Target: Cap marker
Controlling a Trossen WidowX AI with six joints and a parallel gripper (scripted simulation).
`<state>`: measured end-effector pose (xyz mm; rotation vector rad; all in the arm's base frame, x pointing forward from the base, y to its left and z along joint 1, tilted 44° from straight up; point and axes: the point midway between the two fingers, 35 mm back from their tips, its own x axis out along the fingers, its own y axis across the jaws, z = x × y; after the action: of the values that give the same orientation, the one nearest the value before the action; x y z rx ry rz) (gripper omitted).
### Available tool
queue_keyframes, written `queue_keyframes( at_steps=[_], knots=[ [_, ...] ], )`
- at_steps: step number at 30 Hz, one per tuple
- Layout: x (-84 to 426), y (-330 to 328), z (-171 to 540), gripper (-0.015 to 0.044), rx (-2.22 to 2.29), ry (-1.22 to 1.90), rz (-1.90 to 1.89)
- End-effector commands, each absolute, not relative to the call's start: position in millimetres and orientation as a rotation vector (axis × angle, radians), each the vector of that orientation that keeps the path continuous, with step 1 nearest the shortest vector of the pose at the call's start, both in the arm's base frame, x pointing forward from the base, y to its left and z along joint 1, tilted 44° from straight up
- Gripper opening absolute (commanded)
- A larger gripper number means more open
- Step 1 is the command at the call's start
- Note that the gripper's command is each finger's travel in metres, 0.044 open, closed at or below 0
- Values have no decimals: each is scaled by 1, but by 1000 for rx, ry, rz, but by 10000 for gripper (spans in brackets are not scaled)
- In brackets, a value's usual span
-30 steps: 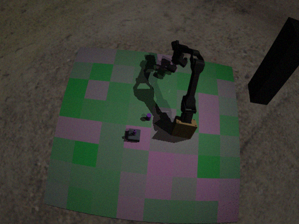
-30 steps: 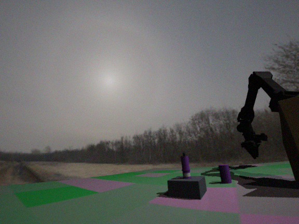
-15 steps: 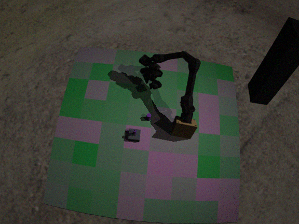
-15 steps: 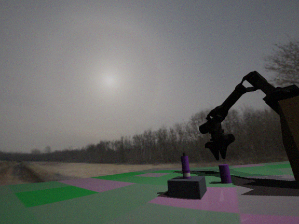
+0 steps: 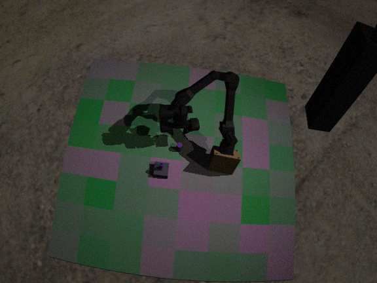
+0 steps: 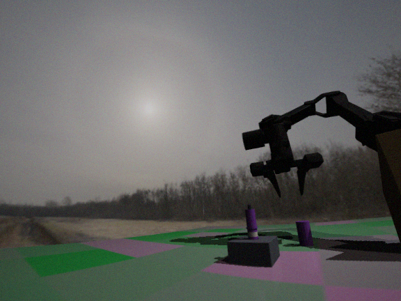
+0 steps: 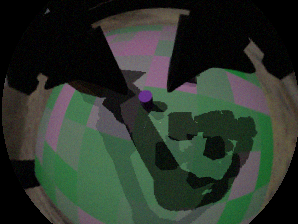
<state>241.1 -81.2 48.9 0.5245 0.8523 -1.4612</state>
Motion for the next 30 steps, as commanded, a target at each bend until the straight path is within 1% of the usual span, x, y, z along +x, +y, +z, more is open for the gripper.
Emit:
queue_keyframes(
  at_steps=[1, 7, 12, 30],
  knots=[
    [227, -61, 37, 249, 338, 941, -1379],
    [226, -59, 36, 249, 329, 945, -1374],
    [223, -84, 11, 249, 328, 944, -1375],
    [221, -102, -11, 249, 328, 944, -1374]
  ],
)
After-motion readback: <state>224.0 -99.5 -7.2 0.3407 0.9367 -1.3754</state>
